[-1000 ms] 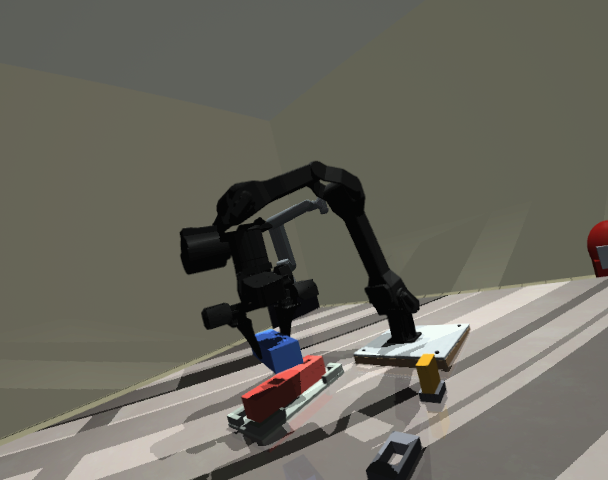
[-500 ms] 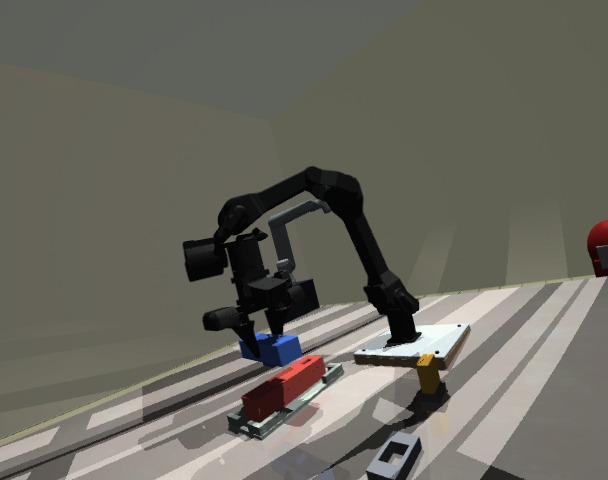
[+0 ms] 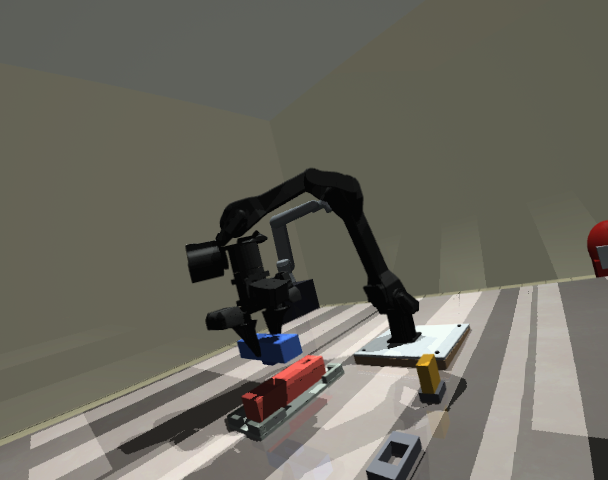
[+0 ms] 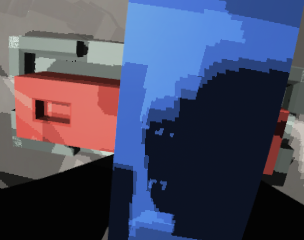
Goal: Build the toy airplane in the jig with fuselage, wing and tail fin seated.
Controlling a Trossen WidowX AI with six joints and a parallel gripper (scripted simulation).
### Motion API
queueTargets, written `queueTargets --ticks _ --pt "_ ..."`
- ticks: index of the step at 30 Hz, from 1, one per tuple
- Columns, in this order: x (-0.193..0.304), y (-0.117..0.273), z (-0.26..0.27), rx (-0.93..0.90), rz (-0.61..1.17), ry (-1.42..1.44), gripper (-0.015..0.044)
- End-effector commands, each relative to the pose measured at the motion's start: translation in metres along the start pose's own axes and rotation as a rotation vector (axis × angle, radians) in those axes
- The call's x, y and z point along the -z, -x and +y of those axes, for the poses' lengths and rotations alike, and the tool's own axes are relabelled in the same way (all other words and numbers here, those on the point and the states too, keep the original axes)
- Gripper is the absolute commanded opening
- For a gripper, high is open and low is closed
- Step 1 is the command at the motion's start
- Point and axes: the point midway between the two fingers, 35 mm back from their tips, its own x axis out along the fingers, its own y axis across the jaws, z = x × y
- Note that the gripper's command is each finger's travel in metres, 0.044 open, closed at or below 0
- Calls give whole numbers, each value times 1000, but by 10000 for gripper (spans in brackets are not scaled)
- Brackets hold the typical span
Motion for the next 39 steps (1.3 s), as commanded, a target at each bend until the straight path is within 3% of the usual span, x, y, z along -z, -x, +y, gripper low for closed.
queueTargets --ticks 1,39 --pt "1 0 0 3 4 5 195" --pt "2 -40 0 2 4 5 195"
